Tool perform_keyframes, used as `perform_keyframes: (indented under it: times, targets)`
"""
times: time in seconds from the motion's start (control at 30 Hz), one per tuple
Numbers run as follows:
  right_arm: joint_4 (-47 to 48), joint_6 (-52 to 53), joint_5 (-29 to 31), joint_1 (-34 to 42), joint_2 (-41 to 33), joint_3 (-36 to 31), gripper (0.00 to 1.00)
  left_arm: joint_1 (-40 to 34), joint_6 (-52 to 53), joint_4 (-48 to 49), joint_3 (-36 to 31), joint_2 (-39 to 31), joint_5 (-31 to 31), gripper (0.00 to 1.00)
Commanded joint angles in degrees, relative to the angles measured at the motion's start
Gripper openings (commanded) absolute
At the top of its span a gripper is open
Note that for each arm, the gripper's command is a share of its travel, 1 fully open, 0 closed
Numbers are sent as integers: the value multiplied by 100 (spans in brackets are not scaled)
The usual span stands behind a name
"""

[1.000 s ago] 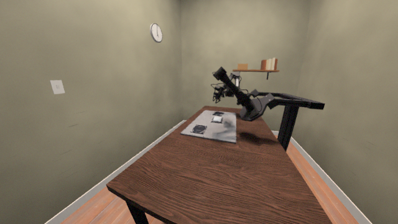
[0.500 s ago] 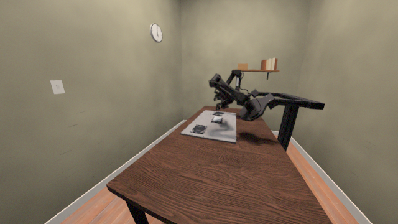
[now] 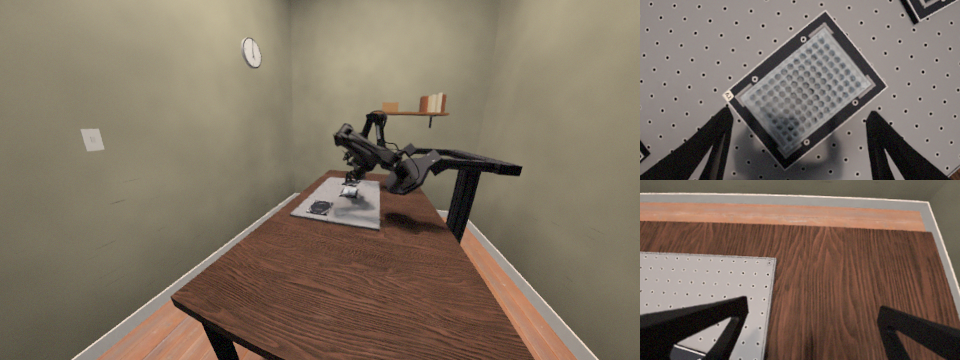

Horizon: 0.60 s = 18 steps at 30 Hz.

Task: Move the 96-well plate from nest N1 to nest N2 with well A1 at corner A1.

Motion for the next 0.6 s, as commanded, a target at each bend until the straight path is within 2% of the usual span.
perform_keyframes:
  times: [0.0,0.27,0.43,0.5,0.57]
  targets:
    - [106,136,-207,-59,89,163,100,-59,31,146,-132,64,126,100]
    - [117,140,-212,-23,46,101,100,-59,31,148,-132,66,128,100]
    - [-523,-261,8,174,-1,193,100,-90,209,-673,-77,-119,-47,100]
    - [-523,-261,8,174,-1,193,100,-90,209,-673,-77,-119,-47,100]
    - [-933,-527,127,410,-70,259,100,-100,316,-1187,38,-245,-121,100]
